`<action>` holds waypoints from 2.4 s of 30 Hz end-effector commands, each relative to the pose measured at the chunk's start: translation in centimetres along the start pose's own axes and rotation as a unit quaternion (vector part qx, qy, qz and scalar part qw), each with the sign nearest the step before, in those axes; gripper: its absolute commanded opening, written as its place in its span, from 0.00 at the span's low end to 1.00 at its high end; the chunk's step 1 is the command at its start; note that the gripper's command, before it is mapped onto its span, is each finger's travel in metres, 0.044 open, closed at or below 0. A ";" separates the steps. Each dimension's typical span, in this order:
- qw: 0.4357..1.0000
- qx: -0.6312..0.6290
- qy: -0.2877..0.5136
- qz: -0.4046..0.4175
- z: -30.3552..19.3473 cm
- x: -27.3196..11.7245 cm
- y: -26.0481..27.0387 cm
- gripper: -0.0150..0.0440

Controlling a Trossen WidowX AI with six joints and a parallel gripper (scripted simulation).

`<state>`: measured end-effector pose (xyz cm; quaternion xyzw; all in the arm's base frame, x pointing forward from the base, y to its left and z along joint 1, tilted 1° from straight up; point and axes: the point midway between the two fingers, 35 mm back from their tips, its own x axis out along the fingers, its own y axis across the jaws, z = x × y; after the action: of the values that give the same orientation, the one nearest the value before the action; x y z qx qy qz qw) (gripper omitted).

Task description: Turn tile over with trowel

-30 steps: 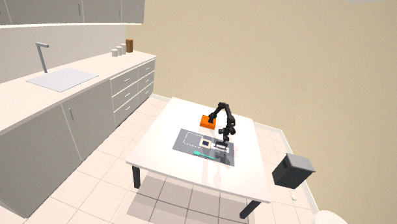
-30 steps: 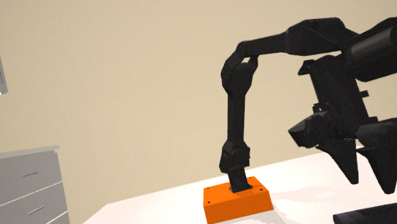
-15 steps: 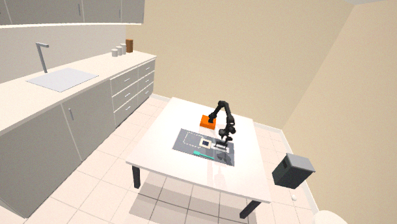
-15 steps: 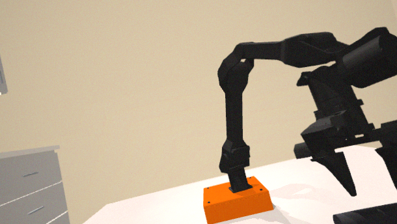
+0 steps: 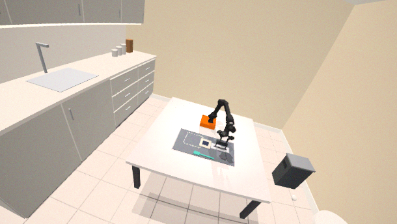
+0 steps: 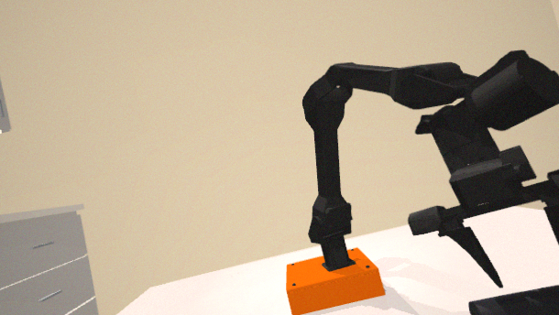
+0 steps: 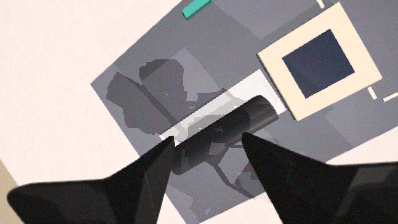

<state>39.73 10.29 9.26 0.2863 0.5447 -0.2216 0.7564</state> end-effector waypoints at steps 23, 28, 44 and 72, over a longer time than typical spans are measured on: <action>0.919 -0.380 -0.105 0.021 -1.3 0.7 -0.4 0.76; 0.886 -0.445 -0.128 0.024 -1.8 0.8 -0.7 0.76; 0.752 -0.632 -0.189 -0.018 -2.4 1.2 -2.0 0.76; 0.455 -0.844 -0.243 -0.144 -3.3 1.2 -5.0 0.76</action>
<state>34.78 8.95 6.40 -0.6305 0.2955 0.1803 0.6947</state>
